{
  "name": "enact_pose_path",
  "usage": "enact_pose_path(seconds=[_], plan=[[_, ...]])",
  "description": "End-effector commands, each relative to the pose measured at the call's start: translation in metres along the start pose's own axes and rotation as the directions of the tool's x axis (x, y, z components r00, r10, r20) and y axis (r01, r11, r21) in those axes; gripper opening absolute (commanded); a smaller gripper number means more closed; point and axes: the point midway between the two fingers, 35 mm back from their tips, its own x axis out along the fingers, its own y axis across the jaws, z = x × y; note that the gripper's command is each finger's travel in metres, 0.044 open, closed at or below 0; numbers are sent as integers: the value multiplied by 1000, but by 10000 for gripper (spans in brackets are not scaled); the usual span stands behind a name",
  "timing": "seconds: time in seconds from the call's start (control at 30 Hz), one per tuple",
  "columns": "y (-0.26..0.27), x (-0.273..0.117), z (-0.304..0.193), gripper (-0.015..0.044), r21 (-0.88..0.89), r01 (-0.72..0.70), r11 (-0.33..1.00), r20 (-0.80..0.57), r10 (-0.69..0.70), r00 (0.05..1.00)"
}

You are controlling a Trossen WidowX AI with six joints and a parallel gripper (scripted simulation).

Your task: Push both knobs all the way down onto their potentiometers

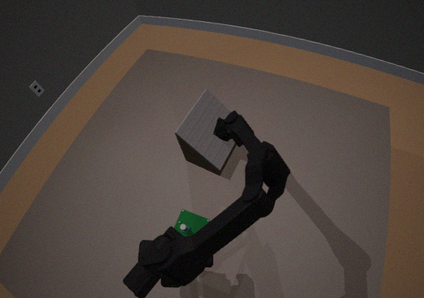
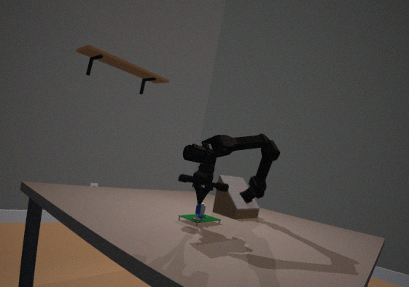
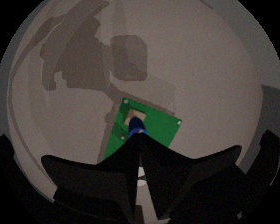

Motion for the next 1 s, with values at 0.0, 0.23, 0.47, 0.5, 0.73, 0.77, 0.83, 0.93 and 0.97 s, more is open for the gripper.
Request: enact_pose_path(seconds=[0.0, 0.23, 0.47, 0.5, 0.73, 0.77, 0.83, 0.93, 0.97], plan=[[3, 23, 3, 0, -19, -19, 1000, -19, 19, 1000], [3, 23, 3, 0, -19, -19, 1000, -19, 19, 1000], [3, 27, 3, 0, -19, -19, 1000, -19, 19, 1000], [3, 27, 3, 0, -19, -19, 1000, -19, 19, 1000], [3, 27, 3, 0, -19, -19, 1000, -19, 19, 1000], [3, 27, 3, 0, -19, -19, 1000, -19, 19, 1000], [3, 28, 2, 0, -19, -19, 1000, -19, 19, 1000], [3, 31, 2, 0, -19, -19, 1000, -19, 19, 1000], [3, 31, 2, 0, -19, -19, 1000, -19, 19, 1000]])
